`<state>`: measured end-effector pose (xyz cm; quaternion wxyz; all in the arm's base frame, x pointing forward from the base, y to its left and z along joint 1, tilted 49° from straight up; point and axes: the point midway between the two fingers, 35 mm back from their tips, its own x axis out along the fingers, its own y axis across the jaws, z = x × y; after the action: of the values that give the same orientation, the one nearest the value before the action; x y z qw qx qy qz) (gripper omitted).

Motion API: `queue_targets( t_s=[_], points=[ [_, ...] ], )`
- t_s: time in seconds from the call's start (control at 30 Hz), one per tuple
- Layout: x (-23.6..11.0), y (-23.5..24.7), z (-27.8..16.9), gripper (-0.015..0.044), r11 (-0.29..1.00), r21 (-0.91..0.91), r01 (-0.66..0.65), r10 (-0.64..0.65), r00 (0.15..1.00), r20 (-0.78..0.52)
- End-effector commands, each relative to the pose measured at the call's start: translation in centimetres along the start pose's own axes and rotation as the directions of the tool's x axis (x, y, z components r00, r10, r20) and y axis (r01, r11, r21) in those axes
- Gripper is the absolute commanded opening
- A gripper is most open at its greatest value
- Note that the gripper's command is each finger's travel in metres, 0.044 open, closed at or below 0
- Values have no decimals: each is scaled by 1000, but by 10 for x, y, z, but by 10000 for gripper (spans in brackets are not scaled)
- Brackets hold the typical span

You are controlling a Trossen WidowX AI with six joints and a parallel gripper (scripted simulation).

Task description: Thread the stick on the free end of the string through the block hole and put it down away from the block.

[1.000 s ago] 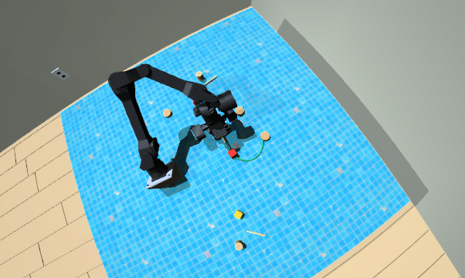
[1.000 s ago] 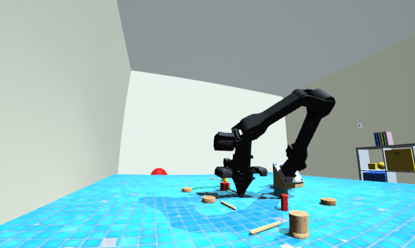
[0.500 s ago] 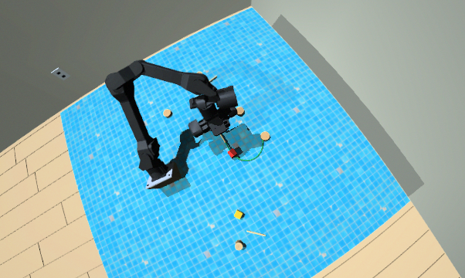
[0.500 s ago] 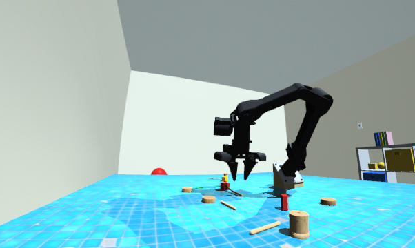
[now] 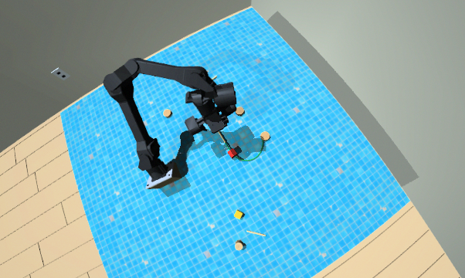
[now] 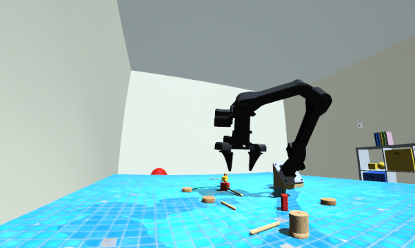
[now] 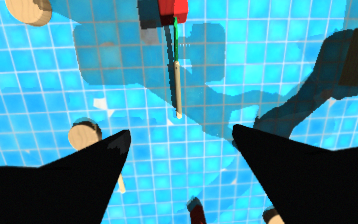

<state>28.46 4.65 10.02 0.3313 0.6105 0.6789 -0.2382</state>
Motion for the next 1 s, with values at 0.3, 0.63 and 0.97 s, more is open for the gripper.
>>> queue_targets(
  t_s=[0.3, 0.63, 0.97],
  points=[
    [-15, 3, 3, 440, 1000, -2, -16, 16, 1000, 5],
    [-15, 3, 3, 440, 1000, -2, -16, 16, 1000, 5],
    [-15, 3, 3, 440, 1000, -2, -16, 16, 1000, 5]
  ],
)
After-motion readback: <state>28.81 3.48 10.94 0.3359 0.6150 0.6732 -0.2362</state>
